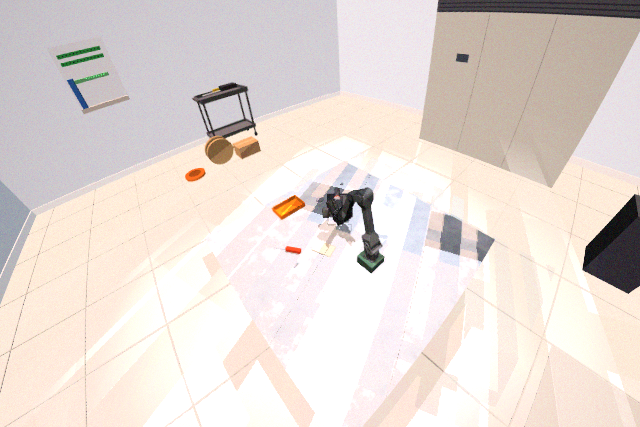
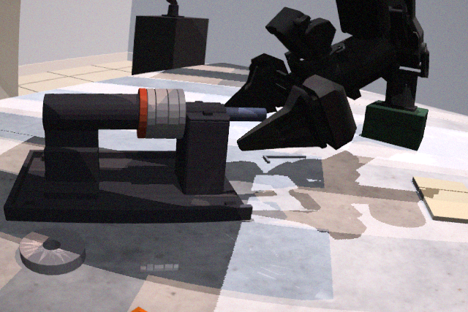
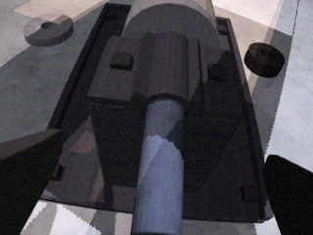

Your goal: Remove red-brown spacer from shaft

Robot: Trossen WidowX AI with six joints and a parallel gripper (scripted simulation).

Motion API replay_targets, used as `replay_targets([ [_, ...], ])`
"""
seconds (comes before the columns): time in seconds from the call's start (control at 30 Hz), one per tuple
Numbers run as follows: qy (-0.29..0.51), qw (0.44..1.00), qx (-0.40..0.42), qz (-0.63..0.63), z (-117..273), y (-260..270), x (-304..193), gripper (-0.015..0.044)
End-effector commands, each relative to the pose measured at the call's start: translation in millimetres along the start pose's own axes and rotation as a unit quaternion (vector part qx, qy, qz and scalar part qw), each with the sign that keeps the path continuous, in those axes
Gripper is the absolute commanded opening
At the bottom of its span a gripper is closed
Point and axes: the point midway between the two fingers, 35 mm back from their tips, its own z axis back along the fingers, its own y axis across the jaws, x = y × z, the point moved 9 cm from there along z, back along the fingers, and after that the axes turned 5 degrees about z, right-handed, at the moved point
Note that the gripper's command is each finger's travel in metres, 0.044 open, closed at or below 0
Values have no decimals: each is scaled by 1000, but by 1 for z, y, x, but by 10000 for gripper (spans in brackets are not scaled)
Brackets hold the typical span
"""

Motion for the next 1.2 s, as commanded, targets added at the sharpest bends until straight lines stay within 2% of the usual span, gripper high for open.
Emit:
replay_targets([
  [0.0,-2,1000,3,0,-1,2,3,440],
  [0.23,-2,1000,3,0,-1,4,4,440],
  [0.73,0,1000,1,1,-1,2,1,46],
  [0.93,0,1000,1,1,0,2,1,0],
  [1.17,-2,1000,3,0,4,2,-2,0],
])
